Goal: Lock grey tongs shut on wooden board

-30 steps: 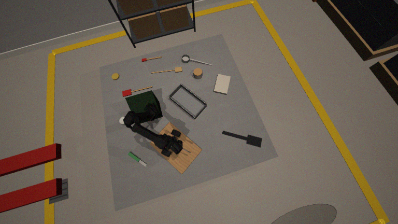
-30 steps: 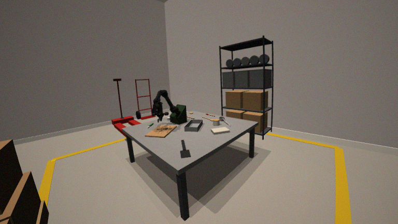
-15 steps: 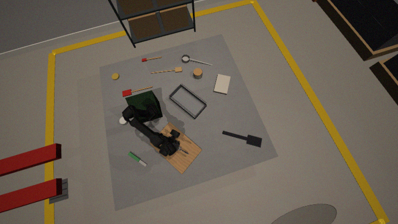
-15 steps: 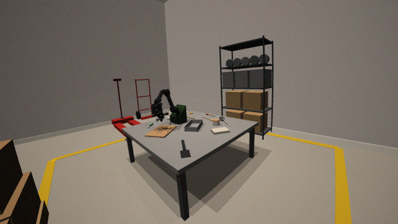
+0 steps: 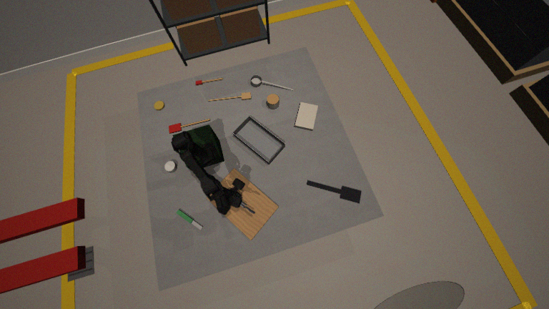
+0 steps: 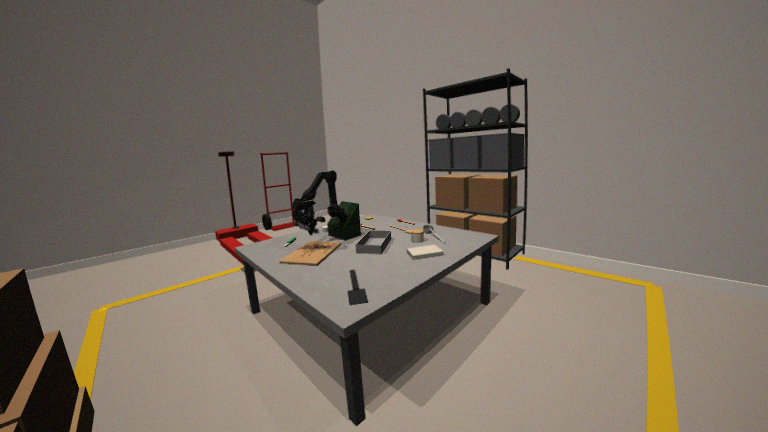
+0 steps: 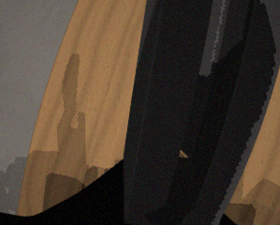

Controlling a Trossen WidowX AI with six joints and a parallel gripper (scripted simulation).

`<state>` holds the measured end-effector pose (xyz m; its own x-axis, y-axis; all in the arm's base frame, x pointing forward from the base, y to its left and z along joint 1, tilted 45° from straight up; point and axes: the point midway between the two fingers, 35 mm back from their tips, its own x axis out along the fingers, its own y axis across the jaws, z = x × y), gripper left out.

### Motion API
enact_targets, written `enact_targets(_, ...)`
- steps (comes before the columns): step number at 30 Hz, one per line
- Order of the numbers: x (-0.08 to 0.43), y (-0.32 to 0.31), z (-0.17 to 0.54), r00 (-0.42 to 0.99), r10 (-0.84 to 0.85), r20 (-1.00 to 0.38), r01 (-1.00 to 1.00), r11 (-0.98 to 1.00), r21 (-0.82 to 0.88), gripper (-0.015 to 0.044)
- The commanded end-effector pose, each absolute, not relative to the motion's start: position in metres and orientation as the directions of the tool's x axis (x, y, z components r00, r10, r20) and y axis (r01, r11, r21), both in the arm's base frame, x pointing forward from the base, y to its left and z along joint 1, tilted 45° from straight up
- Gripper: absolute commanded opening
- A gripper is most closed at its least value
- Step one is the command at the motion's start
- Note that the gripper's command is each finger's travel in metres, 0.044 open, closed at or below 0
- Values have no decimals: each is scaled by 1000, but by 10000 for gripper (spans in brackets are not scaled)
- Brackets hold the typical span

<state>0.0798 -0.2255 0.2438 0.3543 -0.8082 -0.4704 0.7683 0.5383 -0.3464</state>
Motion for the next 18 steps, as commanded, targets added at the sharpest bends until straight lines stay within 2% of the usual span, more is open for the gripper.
enact_targets(1, 79, -223, 246, 412, -825, -386, 758, 546, -358, -150)
enact_targets(18, 71, -207, 248, 544, -832, -109, 688, 517, -510, -150)
